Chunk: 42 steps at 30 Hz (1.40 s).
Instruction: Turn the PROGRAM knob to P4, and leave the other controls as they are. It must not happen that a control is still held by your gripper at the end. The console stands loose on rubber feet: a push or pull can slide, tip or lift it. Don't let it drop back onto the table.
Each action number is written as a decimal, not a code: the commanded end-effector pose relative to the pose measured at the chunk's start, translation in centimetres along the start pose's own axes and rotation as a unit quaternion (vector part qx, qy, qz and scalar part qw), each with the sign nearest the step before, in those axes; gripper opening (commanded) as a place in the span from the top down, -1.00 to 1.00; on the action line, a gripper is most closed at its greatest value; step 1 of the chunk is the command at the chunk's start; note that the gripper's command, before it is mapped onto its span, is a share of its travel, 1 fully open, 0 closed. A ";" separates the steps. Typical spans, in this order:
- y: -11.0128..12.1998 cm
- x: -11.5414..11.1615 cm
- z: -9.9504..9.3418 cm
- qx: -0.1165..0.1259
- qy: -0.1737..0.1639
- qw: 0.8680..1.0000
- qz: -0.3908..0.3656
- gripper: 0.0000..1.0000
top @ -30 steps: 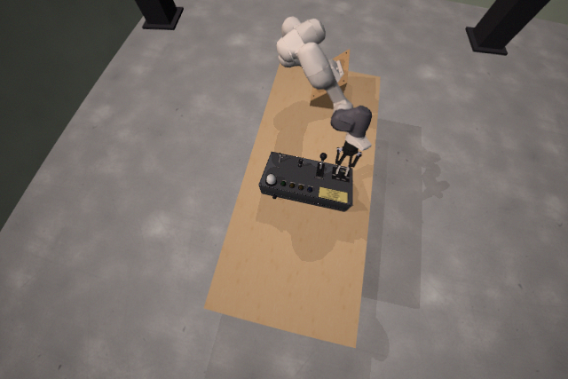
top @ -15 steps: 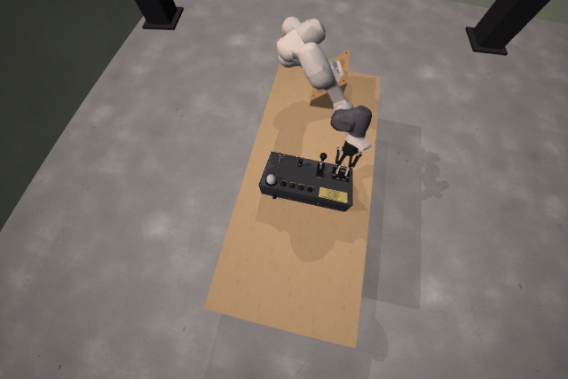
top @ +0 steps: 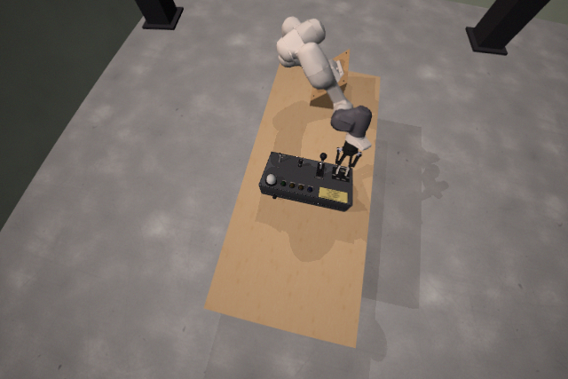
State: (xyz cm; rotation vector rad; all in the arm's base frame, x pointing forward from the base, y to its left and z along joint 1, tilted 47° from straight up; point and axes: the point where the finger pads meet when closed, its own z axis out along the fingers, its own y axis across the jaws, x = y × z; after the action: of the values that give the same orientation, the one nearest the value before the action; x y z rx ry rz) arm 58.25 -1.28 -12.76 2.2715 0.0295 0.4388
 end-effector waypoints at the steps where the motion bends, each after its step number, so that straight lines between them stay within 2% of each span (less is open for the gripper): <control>1: 0.0 -0.1 0.1 0.000 0.000 1.000 0.002 1.00; 27: 0.0 -0.1 0.1 0.000 0.000 0.999 0.047 1.00; 42: 0.0 -0.1 0.1 0.000 0.000 0.991 0.137 1.00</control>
State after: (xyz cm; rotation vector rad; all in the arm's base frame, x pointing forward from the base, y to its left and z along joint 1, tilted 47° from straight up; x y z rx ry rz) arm 58.24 -1.28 -12.76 2.2802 -0.1587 0.5300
